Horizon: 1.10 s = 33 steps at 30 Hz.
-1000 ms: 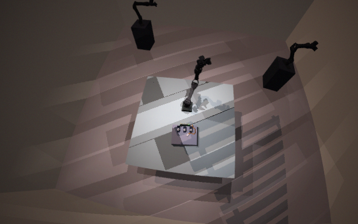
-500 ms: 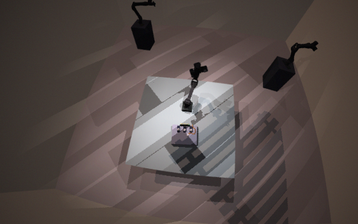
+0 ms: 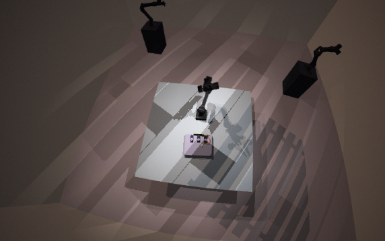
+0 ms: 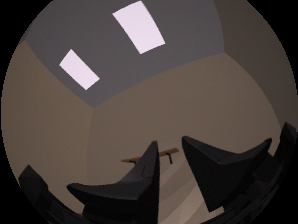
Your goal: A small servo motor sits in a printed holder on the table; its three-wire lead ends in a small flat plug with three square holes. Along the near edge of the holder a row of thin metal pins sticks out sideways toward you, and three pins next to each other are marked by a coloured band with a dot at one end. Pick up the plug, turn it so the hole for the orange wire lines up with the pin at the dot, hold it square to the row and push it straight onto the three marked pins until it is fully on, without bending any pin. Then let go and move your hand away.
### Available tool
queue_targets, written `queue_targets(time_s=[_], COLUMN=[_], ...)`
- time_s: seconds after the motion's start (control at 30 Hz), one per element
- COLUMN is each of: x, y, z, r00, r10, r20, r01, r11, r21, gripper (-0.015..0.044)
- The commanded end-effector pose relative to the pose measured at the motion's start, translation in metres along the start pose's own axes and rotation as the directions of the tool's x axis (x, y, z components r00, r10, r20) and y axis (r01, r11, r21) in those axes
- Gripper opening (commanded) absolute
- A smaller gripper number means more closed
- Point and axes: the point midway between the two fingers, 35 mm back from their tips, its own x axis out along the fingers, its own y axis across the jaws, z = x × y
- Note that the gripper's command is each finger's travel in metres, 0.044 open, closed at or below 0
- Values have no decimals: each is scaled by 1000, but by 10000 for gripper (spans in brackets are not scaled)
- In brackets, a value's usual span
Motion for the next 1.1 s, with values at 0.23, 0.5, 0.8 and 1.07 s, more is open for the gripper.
queue_targets(time_s=[0.23, 0.5, 0.8, 1.07], x=[11, 1, -29, -74], y=[-68, -109, -147, -174], z=[-98, -170, -251, -324], r00=[967, 903, 788, 631], r10=[-172, -278, -382, -460], r20=[-188, -328, -483, -624], r01=[157, 231, 264, 240], r11=[984, 957, 918, 881], r21=[-88, -176, -295, -407], gripper=[115, 115, 115, 115])
